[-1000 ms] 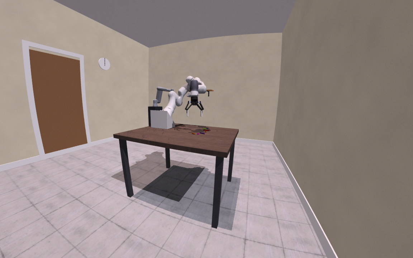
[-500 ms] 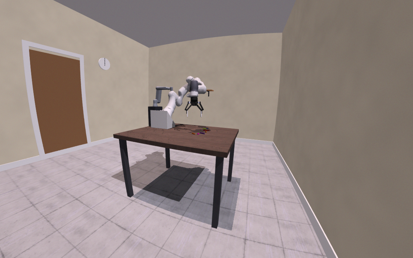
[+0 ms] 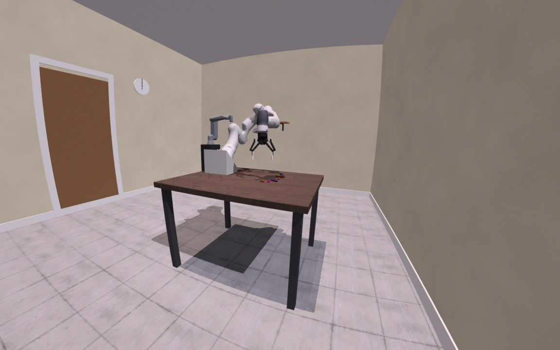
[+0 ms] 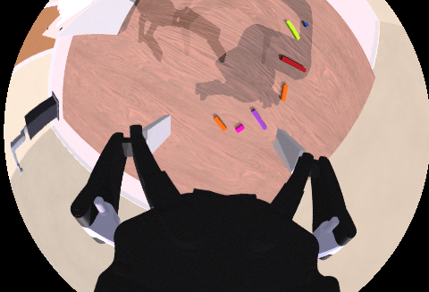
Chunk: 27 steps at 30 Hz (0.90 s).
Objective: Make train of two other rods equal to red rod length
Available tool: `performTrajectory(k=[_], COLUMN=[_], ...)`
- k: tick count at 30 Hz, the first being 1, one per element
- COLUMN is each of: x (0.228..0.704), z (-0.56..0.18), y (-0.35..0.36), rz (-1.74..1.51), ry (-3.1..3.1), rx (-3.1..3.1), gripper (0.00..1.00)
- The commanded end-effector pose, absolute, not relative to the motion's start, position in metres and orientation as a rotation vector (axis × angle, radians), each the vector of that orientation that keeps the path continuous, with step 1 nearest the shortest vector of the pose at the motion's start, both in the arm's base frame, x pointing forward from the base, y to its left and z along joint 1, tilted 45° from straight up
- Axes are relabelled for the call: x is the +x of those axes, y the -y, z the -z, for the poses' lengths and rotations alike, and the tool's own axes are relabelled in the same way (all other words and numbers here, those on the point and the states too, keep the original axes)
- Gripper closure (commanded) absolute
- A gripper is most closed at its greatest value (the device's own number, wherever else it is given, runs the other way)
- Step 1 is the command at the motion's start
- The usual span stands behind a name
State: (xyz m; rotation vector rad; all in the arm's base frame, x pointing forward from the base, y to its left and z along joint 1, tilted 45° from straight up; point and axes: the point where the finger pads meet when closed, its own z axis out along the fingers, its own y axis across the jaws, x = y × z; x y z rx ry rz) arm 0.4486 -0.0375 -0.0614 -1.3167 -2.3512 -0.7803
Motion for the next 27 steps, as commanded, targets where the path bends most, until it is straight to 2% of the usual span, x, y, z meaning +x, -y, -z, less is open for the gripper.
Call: performTrajectory(k=[1,27], x=[0.450,0.448], z=[0.061,0.072], y=[0.035,0.034], rz=[0.765,0.723], ry=[2.289,2.169], rx=[-1.382,-1.495], gripper=[0.00,0.00])
